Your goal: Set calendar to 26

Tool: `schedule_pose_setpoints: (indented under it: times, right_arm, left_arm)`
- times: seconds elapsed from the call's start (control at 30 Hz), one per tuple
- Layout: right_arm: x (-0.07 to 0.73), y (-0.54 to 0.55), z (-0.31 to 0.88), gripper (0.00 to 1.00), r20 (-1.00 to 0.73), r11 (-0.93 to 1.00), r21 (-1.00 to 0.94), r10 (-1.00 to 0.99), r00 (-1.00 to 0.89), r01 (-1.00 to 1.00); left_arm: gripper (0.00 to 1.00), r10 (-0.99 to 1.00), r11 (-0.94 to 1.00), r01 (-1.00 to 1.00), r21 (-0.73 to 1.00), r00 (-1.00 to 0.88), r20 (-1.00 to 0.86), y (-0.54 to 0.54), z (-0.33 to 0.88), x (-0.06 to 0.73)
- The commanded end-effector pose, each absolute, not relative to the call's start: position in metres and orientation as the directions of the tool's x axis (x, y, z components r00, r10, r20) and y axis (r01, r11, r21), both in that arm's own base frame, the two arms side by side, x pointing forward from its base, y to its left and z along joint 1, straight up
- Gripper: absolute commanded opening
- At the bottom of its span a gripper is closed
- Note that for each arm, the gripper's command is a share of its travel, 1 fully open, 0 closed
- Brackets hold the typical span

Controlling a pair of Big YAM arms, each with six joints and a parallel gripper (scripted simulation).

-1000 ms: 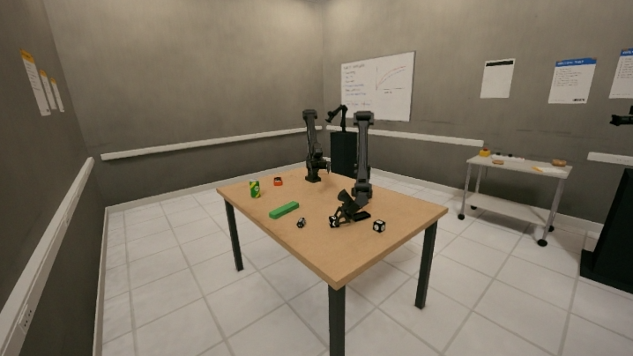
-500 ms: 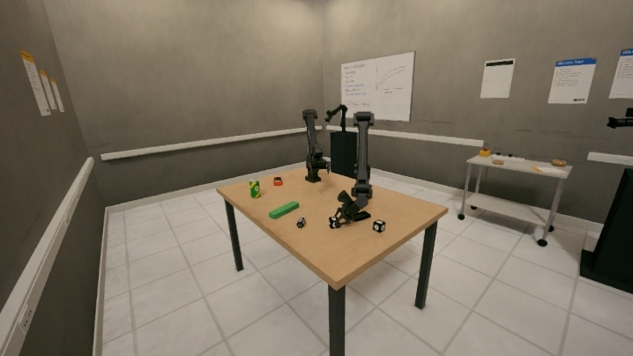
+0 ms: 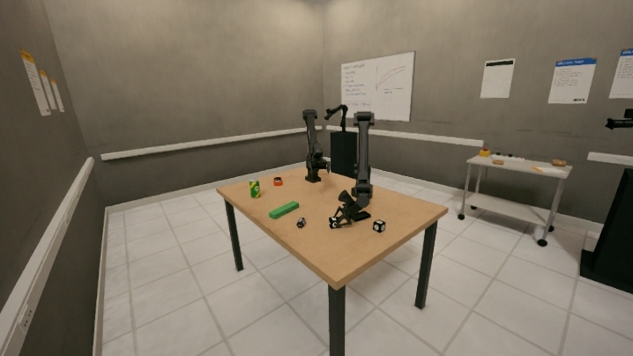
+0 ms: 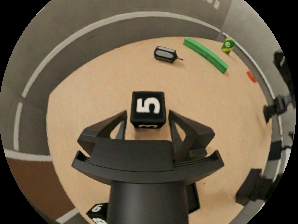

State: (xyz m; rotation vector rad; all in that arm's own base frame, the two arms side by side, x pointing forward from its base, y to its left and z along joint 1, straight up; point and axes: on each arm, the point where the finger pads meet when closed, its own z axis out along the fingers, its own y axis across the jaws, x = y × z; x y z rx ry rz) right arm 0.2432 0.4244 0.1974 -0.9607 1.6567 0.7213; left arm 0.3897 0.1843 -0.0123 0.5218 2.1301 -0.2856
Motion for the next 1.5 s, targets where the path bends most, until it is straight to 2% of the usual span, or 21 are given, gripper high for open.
schedule_pose_setpoints:
  times: [0.0, 0.17, 0.2, 0.27, 0.33, 0.63, 0.7, 0.97, 1.07, 1.33, 1.47]
  right_arm:
    - [0.243, 0.427, 0.202, 1.0, -0.963, 0.495, 0.0, -0.234, -0.133, -0.869]
    - [0.243, 0.427, 0.202, 1.0, -0.963, 0.495, 0.0, -0.234, -0.133, -0.869]
    - [0.243, 0.427, 0.202, 1.0, -0.963, 0.495, 0.0, -0.234, -0.133, -0.869]
    - [0.243, 0.427, 0.202, 1.0, -0.963, 0.495, 0.0, -0.234, -0.133, -0.869]
    - [0.243, 0.427, 0.202, 1.0, -0.963, 0.495, 0.0, -0.234, -0.133, -0.869]
    - [0.243, 0.427, 0.202, 1.0, -0.963, 0.495, 0.0, -0.234, -0.133, -0.869]
    - [0.243, 0.427, 0.202, 1.0, -0.963, 0.495, 0.0, -0.234, -0.133, -0.869]
    - [0.243, 0.427, 0.202, 1.0, -0.963, 0.495, 0.0, -0.234, -0.133, -0.869]
    - [0.24, 0.442, 0.206, 1.0, -0.962, 0.476, 0.0, -0.241, -0.131, -0.879]
    - [0.177, 0.551, 0.211, 1.0, -0.963, 0.304, 0.001, -0.256, -0.082, -0.953]
    - [0.159, 0.574, 0.21, 1.0, -0.963, 0.266, 0.0, -0.261, -0.072, -0.964]
  left_arm:
    - [0.69, 0.269, 0.887, 0.461, 0.01, -0.5, -0.823, 0.195, -0.001, 0.386]
    - [0.69, 0.281, 0.887, 0.46, 0.029, -0.49, -0.825, 0.195, 0.01, 0.378]
    - [0.8, 0.288, 0.885, 0.464, 0.038, -0.482, -0.827, 0.191, 0.014, 0.381]
    - [0.8, 0.288, 0.885, 0.464, 0.038, -0.482, -0.827, 0.191, 0.014, 0.381]
    - [1.0, 0.291, 0.885, 0.465, 0.041, -0.481, -0.827, 0.188, 0.017, 0.373]
    - [1.0, 0.322, 0.885, 0.458, 0.089, -0.463, -0.826, 0.229, 0.073, 0.328]
    - [1.0, 0.285, 0.887, 0.461, 0.032, -0.491, -0.823, 0.23, 0.055, 0.323]
    - [1.0, 0.279, 0.876, 0.483, 0.004, -0.5, -0.82, 0.222, 0.044, 0.328]
    - [0.69, 0.224, 0.911, 0.413, -0.017, -0.527, -0.82, 0.236, 0.04, 0.316]
    - [0.69, 0.088, 0.992, 0.128, 0.019, -0.56, -0.824, 0.308, 0.038, 0.259]
    - [0.69, 0.055, 0.997, 0.072, 0.017, -0.565, -0.823, 0.326, 0.032, 0.246]
